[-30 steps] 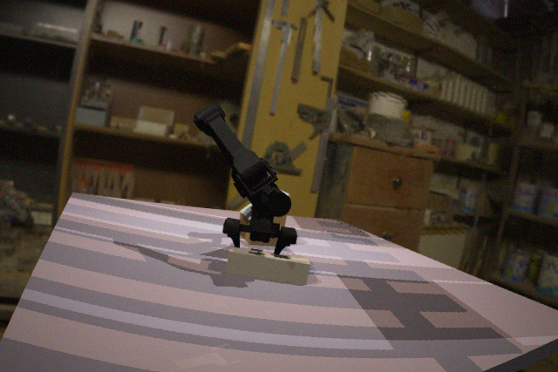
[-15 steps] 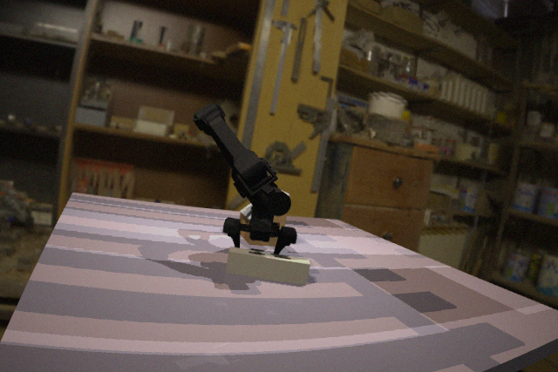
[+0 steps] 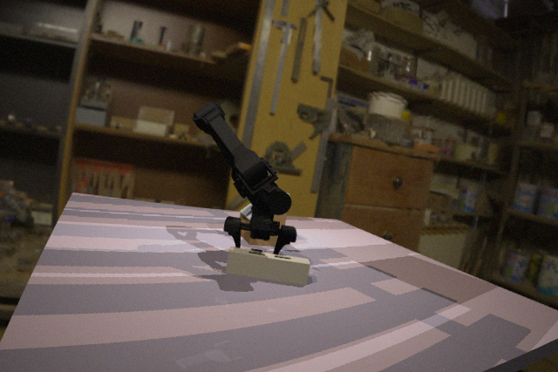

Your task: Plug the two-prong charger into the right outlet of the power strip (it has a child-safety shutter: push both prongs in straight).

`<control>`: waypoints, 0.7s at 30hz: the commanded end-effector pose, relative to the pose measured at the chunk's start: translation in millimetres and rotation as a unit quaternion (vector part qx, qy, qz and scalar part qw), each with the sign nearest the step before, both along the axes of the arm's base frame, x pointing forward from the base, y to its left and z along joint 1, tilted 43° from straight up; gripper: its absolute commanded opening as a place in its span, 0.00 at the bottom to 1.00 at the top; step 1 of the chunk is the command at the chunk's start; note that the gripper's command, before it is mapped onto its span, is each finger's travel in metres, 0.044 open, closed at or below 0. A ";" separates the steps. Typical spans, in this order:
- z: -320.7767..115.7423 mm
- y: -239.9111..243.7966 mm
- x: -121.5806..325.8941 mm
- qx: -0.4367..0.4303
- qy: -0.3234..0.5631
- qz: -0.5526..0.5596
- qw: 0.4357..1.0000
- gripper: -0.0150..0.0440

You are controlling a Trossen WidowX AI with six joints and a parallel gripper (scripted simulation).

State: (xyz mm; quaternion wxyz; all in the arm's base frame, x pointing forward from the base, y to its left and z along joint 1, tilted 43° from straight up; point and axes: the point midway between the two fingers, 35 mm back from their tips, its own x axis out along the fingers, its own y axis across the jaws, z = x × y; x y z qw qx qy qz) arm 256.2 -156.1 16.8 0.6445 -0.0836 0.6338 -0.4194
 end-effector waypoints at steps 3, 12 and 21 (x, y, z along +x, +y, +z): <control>-1.0 2.3 -5.3 -0.002 -0.003 -0.002 1.000 1.00; -3.7 6.4 -14.6 -0.002 -0.003 -0.002 1.000 1.00; -6.5 10.4 -24.1 -0.002 -0.002 -0.002 1.000 1.00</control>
